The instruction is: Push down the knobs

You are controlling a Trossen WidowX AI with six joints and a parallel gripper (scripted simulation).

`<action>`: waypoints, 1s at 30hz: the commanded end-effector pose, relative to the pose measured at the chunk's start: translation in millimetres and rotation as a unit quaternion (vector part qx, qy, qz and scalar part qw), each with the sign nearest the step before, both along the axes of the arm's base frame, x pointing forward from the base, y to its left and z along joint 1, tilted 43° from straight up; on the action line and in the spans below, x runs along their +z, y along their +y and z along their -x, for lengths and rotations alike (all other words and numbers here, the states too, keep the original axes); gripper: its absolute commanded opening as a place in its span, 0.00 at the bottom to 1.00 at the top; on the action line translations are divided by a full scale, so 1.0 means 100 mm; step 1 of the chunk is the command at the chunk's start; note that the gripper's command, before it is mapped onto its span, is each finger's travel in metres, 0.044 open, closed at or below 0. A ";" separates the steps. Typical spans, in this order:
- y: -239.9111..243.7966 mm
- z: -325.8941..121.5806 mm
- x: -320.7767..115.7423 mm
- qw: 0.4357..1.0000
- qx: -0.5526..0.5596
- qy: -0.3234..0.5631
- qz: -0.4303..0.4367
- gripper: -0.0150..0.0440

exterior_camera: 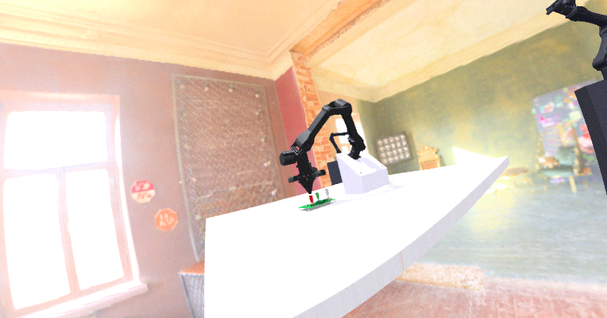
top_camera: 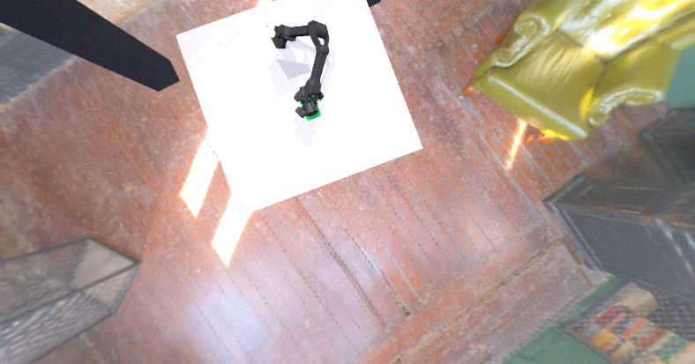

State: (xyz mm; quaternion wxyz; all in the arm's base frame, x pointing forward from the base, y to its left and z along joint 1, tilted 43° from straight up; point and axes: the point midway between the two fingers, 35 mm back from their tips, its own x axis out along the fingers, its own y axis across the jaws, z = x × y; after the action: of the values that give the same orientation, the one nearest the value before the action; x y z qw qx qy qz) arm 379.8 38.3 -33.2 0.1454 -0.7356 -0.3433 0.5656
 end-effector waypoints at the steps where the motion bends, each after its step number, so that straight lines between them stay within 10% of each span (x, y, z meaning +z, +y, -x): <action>1: -0.05 -0.01 0.08 1.000 0.000 -0.006 0.002 0.25; 19: -0.02 0.00 0.02 1.000 -0.001 0.000 0.000 1.00; 30: -0.02 0.00 0.02 1.000 -0.001 0.000 0.000 1.00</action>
State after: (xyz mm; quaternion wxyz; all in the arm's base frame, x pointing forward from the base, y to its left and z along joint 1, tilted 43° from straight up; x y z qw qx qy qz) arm 379.7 36.1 -30.8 0.1452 -0.7362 -0.3431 0.5650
